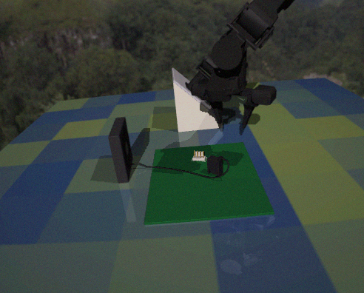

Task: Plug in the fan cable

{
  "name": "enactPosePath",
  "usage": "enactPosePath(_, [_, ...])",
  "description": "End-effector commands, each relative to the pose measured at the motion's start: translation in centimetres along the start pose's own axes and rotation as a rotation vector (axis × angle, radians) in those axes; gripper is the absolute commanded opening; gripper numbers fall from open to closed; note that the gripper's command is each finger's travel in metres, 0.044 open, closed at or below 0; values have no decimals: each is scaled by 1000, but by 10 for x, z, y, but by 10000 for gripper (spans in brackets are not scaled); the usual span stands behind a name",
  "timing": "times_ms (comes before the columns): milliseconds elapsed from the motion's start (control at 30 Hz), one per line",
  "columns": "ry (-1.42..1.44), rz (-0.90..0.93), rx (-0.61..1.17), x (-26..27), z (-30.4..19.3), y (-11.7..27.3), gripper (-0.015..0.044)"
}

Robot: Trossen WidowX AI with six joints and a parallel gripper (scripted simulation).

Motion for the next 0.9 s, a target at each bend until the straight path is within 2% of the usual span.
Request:
enactPosePath(0, [171,2,-4,-4,11,9,389])
enactPosePath(67, [334,4,-5,-7,21,17,440])
enactPosePath(433, [1233,20,-23,-36,66,63,440])
enactPosePath(600, [1424,24,-31,-45,74,73,440])
enactPosePath(867, [1435,24,-32,-45,74,73,440])
Point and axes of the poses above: the point midway between the two fingers, 35 mm back from their tips, its own y axis back along the fingers, its own x axis across the jaws, z = x × y, the point moved 10 cm from there along y, back along the fingers, and after that the axes turned 15 degrees about y, right-handed, at the moved point
